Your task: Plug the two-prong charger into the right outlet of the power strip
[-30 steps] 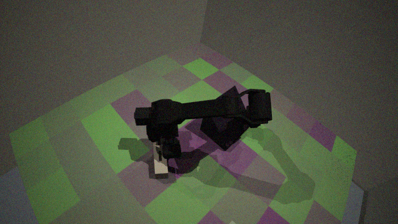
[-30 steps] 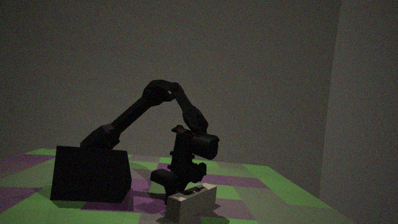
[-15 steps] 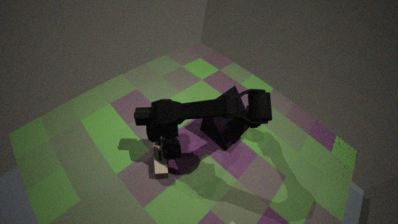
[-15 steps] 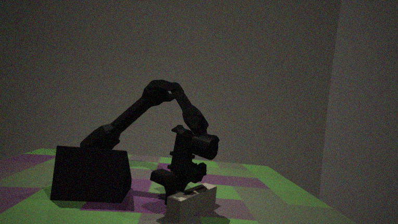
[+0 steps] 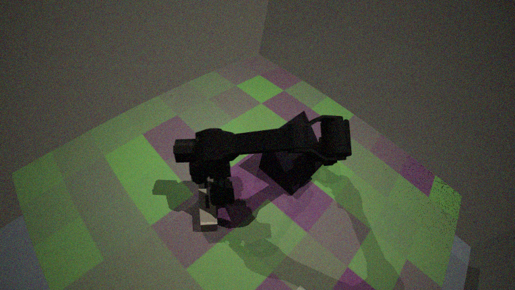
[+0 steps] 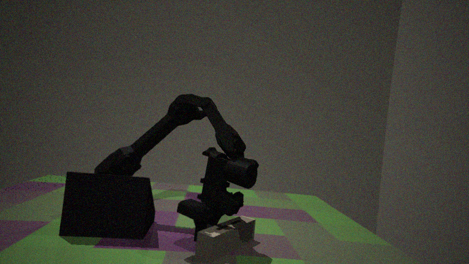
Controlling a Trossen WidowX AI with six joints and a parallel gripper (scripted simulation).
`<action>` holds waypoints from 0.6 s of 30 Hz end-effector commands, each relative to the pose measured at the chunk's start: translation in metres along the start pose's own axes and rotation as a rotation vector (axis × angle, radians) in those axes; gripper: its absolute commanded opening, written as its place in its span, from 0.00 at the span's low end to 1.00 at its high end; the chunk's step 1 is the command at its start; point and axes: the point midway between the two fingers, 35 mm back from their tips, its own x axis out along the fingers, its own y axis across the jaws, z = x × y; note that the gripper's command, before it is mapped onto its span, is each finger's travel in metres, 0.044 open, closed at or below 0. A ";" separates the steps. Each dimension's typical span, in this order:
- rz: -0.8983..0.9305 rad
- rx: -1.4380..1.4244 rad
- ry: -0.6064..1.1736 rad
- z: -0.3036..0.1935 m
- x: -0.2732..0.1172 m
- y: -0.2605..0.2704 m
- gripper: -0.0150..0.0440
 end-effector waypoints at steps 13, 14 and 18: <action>-0.003 -0.009 -0.022 0.007 -0.002 -0.001 0.25; -0.003 -0.009 -0.022 0.007 -0.002 -0.001 0.25; -0.003 -0.009 -0.022 0.007 -0.002 -0.001 0.25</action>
